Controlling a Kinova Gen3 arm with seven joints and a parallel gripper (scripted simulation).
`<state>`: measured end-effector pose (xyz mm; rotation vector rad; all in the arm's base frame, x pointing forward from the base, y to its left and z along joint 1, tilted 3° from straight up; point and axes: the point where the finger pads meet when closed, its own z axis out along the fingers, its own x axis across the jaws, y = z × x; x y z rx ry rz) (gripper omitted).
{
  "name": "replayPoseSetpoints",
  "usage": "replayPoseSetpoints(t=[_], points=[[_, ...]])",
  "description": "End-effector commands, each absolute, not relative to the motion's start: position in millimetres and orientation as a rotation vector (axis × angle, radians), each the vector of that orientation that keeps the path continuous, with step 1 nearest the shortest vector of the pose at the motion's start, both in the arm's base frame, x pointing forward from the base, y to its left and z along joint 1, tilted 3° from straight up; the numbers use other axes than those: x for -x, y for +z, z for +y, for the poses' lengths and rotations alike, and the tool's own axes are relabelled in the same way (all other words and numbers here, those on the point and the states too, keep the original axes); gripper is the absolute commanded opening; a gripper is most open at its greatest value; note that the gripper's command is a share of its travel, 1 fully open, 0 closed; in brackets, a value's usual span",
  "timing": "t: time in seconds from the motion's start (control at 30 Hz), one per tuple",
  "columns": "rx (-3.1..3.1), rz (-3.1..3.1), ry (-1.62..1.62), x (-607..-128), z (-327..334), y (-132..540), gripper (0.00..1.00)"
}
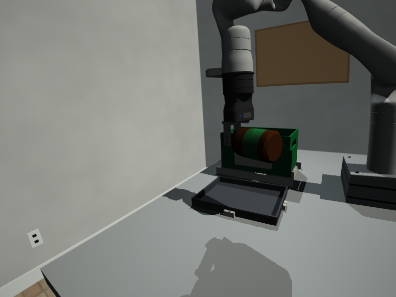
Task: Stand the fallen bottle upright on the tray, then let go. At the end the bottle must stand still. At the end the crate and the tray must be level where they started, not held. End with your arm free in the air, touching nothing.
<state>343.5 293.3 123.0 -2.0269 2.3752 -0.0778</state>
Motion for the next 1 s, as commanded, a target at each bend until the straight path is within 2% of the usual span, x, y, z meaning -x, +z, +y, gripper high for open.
replayPoseSetpoints(t=[0.0,0.97], points=[[2.0,2.394,-0.079,-343.8,294.2,124.0,0.0],[1.739,2.583,-0.075,-343.7,294.3,124.1,0.0]])
